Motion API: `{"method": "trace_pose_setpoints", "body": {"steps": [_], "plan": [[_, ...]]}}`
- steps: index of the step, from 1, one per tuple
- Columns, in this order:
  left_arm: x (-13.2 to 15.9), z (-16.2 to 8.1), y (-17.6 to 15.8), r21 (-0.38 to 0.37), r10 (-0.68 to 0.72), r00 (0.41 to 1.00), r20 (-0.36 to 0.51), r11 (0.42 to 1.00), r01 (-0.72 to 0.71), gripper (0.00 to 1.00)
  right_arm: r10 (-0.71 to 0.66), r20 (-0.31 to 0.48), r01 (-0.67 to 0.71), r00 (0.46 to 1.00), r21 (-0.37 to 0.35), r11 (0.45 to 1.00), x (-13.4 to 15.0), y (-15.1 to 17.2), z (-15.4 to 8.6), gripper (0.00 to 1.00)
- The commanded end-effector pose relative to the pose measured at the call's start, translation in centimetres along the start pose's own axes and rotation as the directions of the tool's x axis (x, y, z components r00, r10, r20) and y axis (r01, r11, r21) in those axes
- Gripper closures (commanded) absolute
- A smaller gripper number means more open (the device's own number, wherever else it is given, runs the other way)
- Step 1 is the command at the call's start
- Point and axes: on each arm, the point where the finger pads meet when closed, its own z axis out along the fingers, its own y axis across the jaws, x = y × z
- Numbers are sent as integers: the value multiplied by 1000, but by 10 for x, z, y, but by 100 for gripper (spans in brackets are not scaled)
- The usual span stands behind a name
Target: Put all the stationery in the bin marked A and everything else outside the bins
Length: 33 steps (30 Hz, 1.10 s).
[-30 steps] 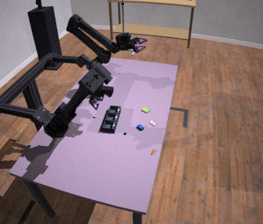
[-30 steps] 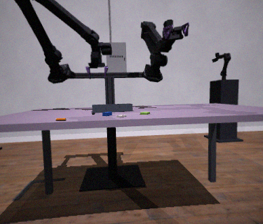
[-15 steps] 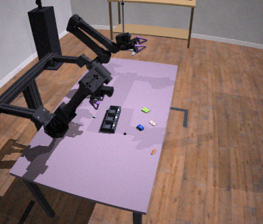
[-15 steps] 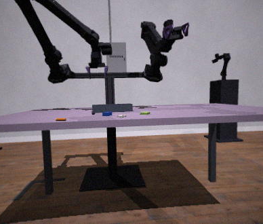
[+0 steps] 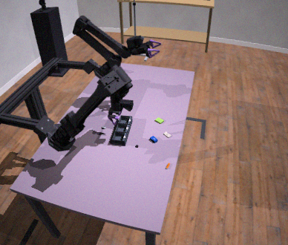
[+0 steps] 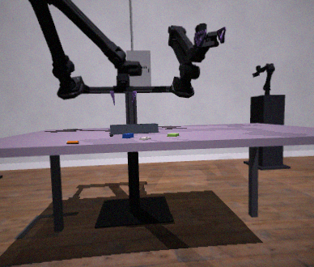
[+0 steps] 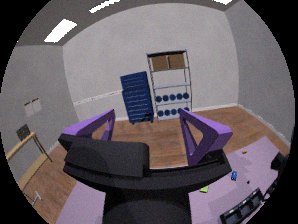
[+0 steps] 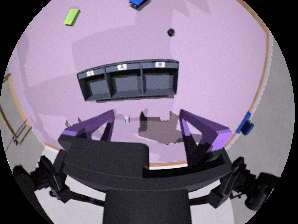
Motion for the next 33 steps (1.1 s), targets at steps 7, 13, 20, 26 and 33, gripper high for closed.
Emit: {"method": "trace_pose_setpoints", "body": {"steps": [7,13,20,26,33], "plan": [[-10,3,4,-9,7,999,33,1000,-7,0,-32,11,33,999,-29,999,-40,47,53,0],[-10,3,4,-9,7,999,33,1000,-7,0,-33,11,34,999,-28,999,-55,62,78,0],[-10,3,4,-9,7,999,33,1000,-7,0,-53,27,54,998,-56,997,-54,70,55,0],[-10,3,4,-9,7,999,33,1000,-7,0,-50,24,51,998,-53,997,-54,70,54,0],[-10,3,4,-9,7,999,33,1000,-7,0,-48,24,50,999,-53,997,-54,70,54,0]]}}
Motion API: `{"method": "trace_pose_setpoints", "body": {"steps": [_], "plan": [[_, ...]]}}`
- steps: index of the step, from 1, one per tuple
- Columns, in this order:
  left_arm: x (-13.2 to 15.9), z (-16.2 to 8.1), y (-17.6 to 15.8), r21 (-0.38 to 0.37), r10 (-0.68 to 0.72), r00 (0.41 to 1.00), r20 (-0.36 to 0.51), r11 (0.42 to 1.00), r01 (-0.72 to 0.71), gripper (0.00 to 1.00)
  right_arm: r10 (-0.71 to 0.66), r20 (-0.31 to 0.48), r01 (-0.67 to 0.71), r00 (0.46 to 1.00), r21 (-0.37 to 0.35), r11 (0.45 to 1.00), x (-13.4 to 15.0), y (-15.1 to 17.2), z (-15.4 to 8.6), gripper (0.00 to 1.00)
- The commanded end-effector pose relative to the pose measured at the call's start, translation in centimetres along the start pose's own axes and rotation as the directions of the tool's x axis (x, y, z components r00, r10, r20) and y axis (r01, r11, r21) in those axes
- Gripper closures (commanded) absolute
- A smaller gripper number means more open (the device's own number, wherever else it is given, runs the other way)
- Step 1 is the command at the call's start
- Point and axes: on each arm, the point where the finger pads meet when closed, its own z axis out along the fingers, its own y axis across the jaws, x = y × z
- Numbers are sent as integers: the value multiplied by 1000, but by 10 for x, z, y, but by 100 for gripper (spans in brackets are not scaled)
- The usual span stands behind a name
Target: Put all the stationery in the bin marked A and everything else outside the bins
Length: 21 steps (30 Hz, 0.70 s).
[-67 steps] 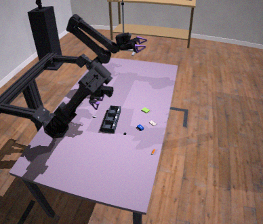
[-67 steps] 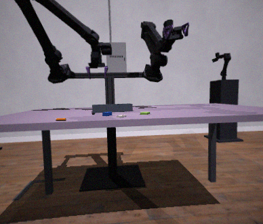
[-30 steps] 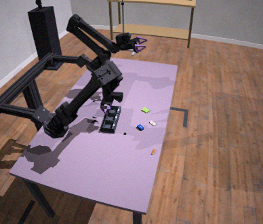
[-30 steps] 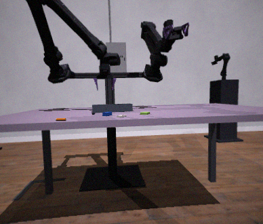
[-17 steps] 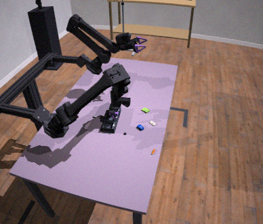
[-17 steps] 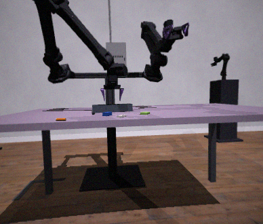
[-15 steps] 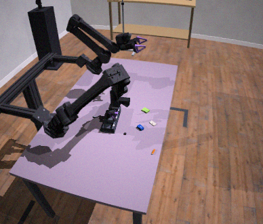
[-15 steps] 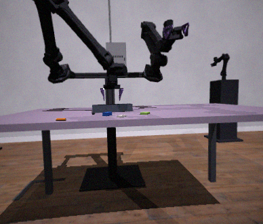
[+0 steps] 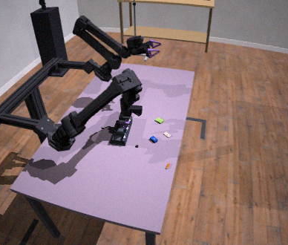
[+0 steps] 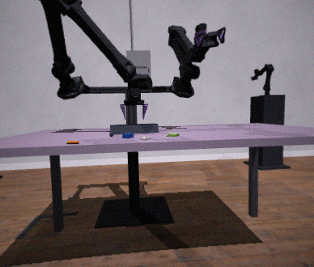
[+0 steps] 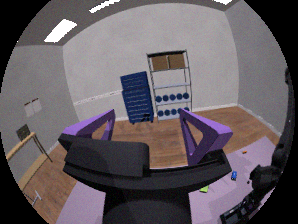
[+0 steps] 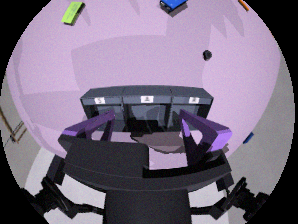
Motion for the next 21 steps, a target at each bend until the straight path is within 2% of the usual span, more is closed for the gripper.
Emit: {"method": "trace_pose_setpoints", "body": {"steps": [1,21], "plan": [[-10,3,4,-9,7,999,33,1000,-7,0,-2,21,3,1000,-39,999,-11,16,-20,0],[-10,3,4,-9,7,999,33,1000,-7,0,5,21,-4,1000,-40,999,-12,16,-22,0]]}}
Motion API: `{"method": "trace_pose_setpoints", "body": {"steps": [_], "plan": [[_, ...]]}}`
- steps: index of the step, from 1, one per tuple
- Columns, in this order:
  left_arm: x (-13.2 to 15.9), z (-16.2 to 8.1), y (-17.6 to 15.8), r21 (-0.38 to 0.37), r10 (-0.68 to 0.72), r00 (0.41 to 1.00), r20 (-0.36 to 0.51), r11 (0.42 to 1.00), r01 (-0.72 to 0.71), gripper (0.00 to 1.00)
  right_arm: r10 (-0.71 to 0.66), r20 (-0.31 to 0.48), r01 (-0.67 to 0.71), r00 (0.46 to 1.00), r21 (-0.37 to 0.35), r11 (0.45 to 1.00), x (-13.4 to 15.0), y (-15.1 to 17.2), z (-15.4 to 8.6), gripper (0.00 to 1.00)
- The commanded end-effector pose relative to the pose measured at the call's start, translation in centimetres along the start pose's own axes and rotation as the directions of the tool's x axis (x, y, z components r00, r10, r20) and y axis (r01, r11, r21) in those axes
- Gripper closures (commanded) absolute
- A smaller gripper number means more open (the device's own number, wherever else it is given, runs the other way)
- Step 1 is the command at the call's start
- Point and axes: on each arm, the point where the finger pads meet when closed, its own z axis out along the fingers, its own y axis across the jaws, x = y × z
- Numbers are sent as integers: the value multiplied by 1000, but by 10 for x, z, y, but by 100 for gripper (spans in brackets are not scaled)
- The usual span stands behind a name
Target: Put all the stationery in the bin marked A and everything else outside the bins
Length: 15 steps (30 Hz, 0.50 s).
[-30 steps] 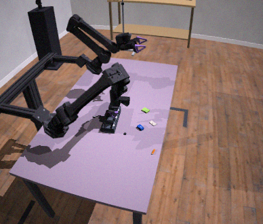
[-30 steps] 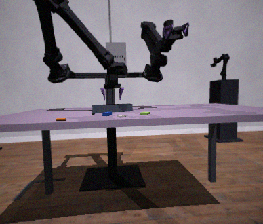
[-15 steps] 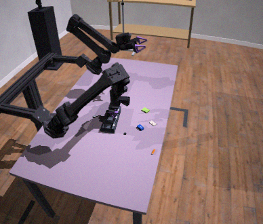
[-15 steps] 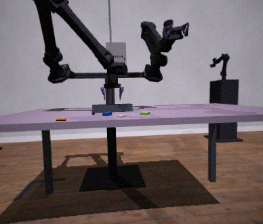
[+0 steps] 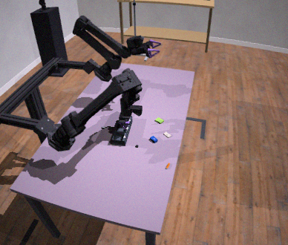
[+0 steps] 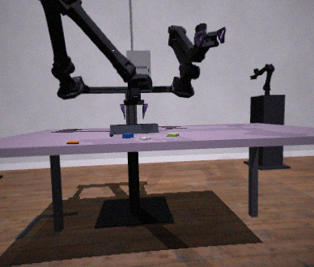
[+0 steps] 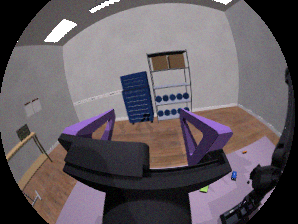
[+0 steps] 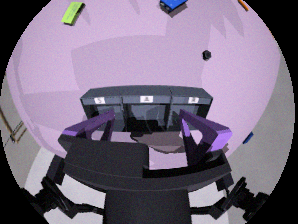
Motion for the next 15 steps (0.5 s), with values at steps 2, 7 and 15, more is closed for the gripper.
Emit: {"method": "trace_pose_setpoints", "body": {"steps": [2,7,15], "plan": [[-10,3,4,-9,7,999,33,1000,-7,0,8,23,-7,1000,-42,999,-12,17,-21,0],[-10,3,4,-9,7,999,33,1000,-7,0,10,23,-9,1000,-43,999,-13,17,-22,0],[-10,3,4,-9,7,999,33,1000,-7,0,10,21,-9,1000,-40,999,-11,16,-21,0]]}}
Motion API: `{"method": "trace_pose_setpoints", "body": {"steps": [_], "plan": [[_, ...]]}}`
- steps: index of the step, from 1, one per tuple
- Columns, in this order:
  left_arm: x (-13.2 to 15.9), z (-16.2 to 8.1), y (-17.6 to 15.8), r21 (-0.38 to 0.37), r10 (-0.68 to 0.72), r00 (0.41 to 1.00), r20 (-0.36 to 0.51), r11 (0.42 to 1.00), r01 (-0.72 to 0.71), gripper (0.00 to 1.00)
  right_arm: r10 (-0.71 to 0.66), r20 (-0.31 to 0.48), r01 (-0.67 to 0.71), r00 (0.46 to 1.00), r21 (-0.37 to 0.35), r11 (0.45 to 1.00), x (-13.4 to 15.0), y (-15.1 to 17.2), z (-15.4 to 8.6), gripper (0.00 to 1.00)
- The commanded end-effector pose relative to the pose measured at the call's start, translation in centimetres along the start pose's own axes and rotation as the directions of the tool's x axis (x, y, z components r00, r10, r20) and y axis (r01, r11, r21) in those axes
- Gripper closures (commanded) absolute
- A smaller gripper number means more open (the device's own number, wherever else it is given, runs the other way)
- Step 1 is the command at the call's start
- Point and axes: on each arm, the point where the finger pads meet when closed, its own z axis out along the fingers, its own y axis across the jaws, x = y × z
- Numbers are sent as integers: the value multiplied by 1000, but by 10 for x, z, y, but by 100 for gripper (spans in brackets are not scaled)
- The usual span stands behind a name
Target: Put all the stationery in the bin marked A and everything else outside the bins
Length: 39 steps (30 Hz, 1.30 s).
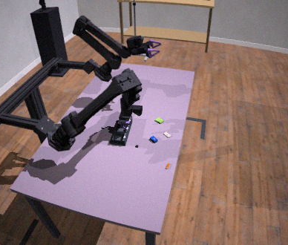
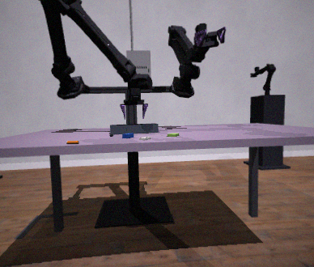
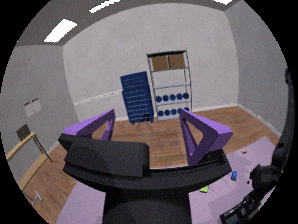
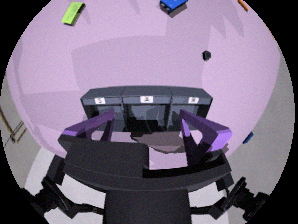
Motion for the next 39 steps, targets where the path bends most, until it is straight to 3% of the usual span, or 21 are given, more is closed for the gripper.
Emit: {"method": "trace_pose_setpoints", "body": {"steps": [1,16,29,31,34,39], "plan": [[-10,3,4,-9,7,999,33,1000,-7,0,10,21,-9,1000,-40,999,-10,16,-21,0],[-10,3,4,-9,7,999,33,1000,-7,0,9,21,-8,1000,-39,999,-10,16,-21,0],[-10,3,4,-9,7,999,33,1000,-7,0,24,25,-22,999,-51,998,-14,17,-134,0],[-10,3,4,-9,7,999,33,1000,-7,0,24,25,-22,999,-51,998,-14,17,-134,0],[-10,3,4,-9,7,999,33,1000,-7,0,25,23,-24,999,-53,998,-13,16,-160,0],[-10,3,4,-9,7,999,33,1000,-7,0,-14,-3,14,1000,7,1000,8,-1,-138,0]]}}
